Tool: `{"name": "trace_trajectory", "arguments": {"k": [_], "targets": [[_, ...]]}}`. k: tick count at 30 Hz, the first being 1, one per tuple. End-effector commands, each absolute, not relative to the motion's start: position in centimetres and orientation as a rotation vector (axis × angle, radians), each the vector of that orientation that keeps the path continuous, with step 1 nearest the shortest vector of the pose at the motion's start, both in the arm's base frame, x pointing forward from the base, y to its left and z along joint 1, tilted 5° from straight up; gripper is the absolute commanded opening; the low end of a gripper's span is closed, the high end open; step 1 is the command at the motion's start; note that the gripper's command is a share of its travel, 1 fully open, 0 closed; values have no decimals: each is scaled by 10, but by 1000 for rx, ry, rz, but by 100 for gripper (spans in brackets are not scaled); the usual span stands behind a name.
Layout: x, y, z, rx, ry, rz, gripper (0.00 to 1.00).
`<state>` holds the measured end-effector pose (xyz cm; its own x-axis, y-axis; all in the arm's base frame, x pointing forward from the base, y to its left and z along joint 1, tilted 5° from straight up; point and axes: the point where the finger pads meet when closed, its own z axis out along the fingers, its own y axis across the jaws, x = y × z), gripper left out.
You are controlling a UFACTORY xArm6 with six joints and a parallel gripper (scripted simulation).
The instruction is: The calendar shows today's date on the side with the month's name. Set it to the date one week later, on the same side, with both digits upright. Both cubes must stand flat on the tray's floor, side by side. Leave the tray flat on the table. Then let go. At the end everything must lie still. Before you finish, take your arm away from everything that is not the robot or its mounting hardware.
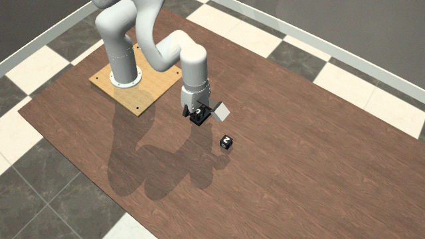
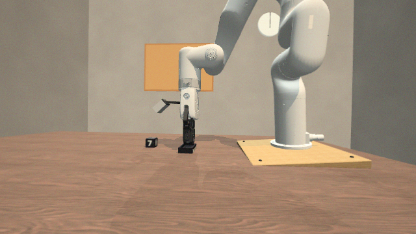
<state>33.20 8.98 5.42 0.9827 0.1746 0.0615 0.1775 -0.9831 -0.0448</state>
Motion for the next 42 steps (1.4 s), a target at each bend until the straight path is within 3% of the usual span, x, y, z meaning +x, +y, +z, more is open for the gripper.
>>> {"name": "trace_trajectory", "arguments": {"k": [1, 42], "targets": [[333, 90, 55, -3077, -273, -94, 29], [334, 91, 48, -3077, -273, -94, 29]]}}
